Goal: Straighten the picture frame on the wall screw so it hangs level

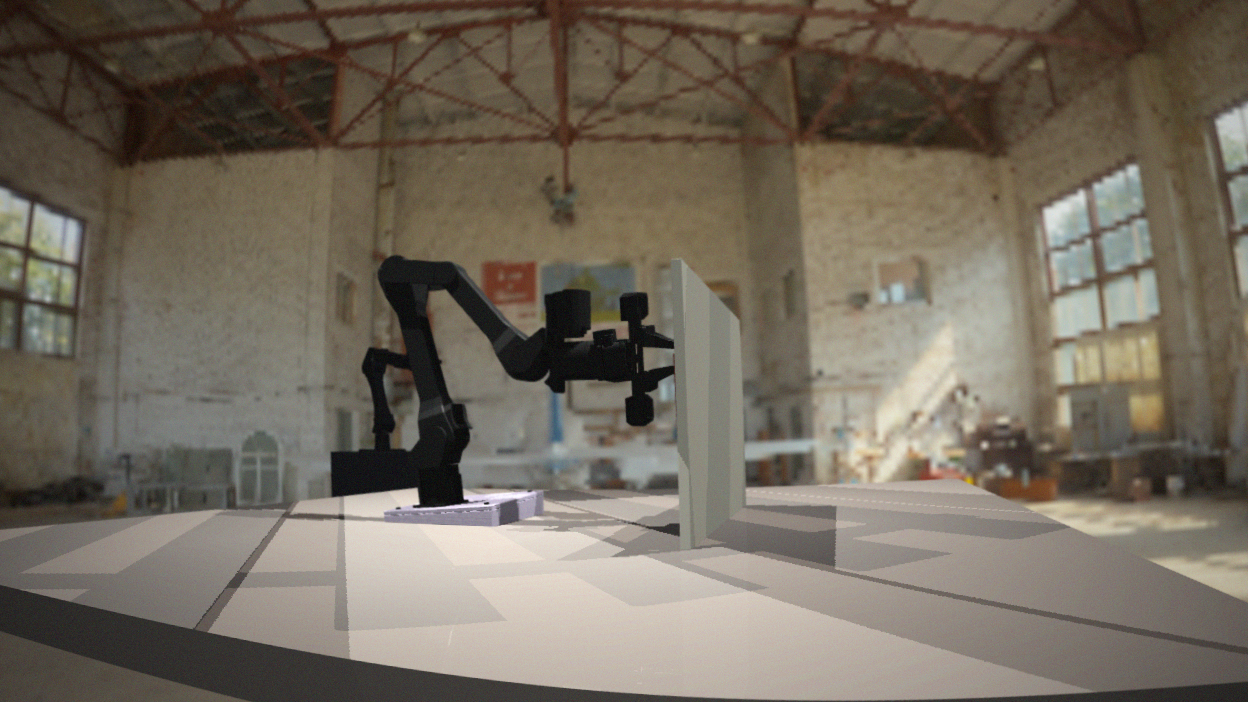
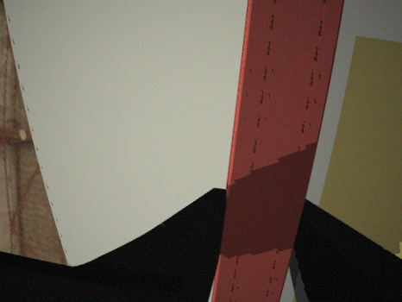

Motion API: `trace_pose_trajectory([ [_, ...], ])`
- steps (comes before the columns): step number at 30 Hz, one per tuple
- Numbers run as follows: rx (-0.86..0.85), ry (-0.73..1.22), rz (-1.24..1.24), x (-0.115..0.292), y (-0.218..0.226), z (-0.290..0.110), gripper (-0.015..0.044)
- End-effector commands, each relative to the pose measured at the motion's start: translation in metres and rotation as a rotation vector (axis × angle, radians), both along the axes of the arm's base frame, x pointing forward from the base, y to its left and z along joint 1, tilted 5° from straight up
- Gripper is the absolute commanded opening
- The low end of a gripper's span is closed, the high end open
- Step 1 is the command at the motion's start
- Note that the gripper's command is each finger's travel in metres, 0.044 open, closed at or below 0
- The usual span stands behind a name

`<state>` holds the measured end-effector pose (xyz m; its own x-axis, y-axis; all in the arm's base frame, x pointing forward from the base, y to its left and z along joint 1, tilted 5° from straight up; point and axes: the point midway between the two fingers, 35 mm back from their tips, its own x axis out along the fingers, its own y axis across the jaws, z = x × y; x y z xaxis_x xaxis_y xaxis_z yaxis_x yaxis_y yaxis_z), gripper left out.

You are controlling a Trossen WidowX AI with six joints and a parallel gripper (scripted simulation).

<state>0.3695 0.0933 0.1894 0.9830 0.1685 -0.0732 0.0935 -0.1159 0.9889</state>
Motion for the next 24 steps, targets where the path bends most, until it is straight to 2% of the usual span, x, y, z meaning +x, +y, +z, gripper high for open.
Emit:
trace_pose_trajectory([
  [1, 0.004, -0.017, -0.002, 0.0017, 0.0002, 0.0051, 0.0],
  [24, 0.004, -0.017, -0.002, 0.0013, 0.0014, -0.0025, 0.0],
])
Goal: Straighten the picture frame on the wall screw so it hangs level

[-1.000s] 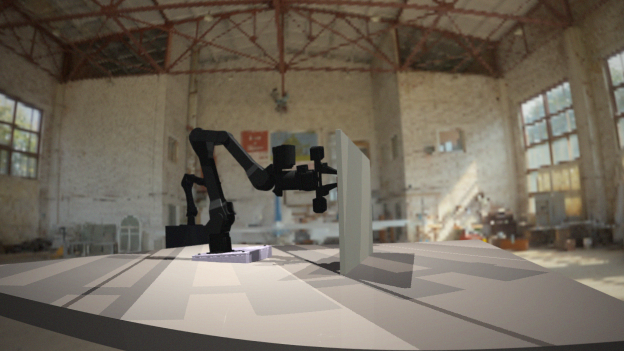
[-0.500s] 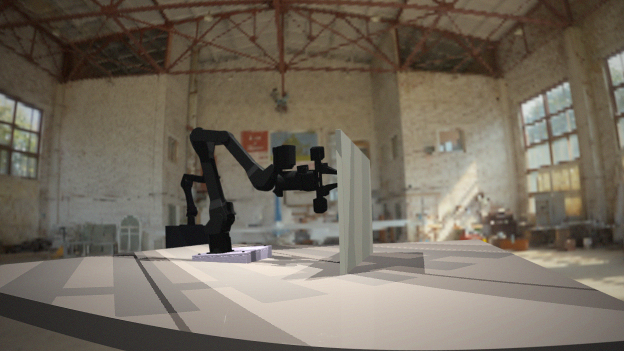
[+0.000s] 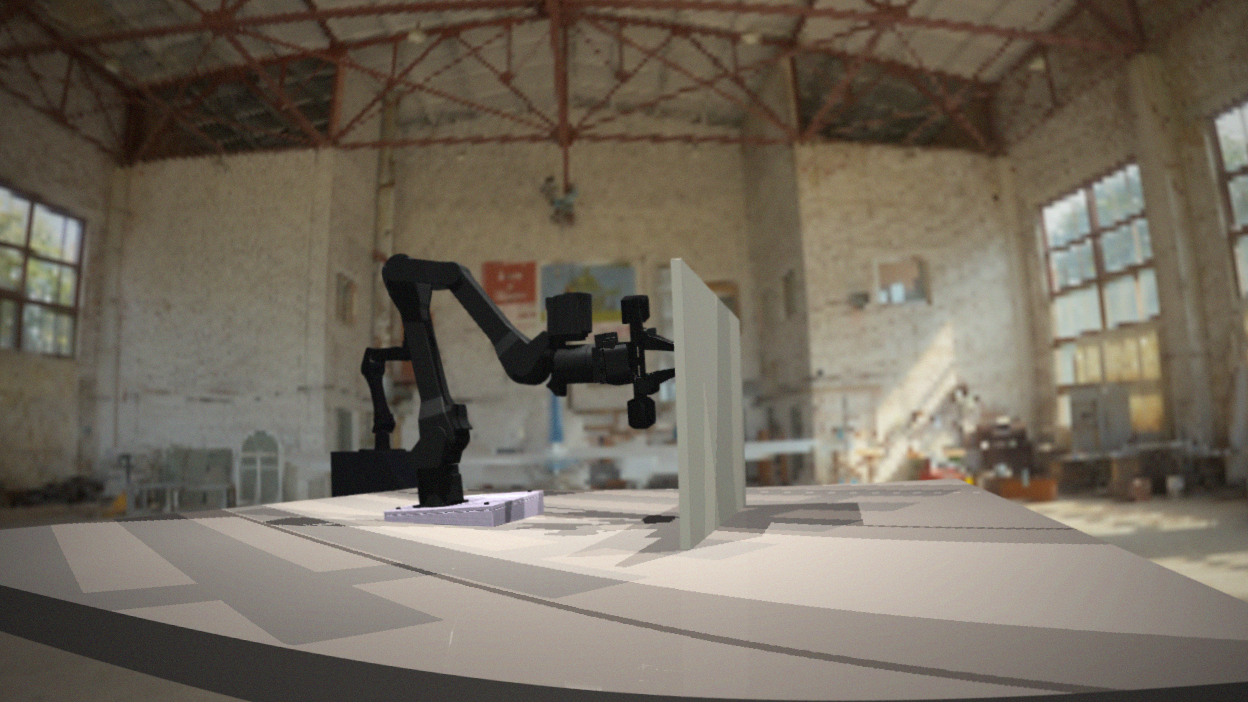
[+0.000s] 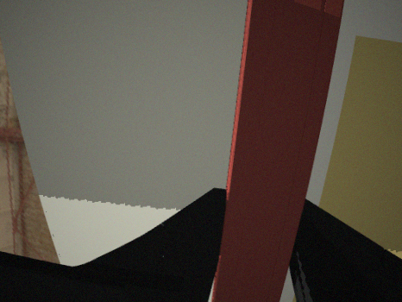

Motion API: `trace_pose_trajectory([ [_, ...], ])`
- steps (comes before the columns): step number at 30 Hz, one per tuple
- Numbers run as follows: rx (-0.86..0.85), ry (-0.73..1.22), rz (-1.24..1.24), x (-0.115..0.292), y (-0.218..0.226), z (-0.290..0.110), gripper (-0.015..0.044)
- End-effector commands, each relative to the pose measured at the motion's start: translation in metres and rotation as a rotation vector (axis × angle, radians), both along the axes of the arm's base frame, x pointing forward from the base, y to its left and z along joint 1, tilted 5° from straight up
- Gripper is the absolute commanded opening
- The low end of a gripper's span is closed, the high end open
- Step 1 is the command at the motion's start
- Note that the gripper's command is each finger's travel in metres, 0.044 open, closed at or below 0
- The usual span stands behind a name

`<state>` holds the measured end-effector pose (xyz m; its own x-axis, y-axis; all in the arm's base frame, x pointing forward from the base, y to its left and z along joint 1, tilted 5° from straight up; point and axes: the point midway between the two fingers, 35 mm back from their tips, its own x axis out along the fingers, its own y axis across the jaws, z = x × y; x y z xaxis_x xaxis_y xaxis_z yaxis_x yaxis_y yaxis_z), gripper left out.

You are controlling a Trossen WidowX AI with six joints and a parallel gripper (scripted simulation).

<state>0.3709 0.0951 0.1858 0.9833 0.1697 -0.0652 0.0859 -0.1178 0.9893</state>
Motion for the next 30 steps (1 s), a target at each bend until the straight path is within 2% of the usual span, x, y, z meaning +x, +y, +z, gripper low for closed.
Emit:
trace_pose_trajectory([
  [1, 0.002, -0.009, -0.003, -0.0002, -0.0003, 0.0008, 0.0],
  [30, -0.005, -0.002, 0.001, -0.0005, 0.0008, -0.0045, 0.0],
])
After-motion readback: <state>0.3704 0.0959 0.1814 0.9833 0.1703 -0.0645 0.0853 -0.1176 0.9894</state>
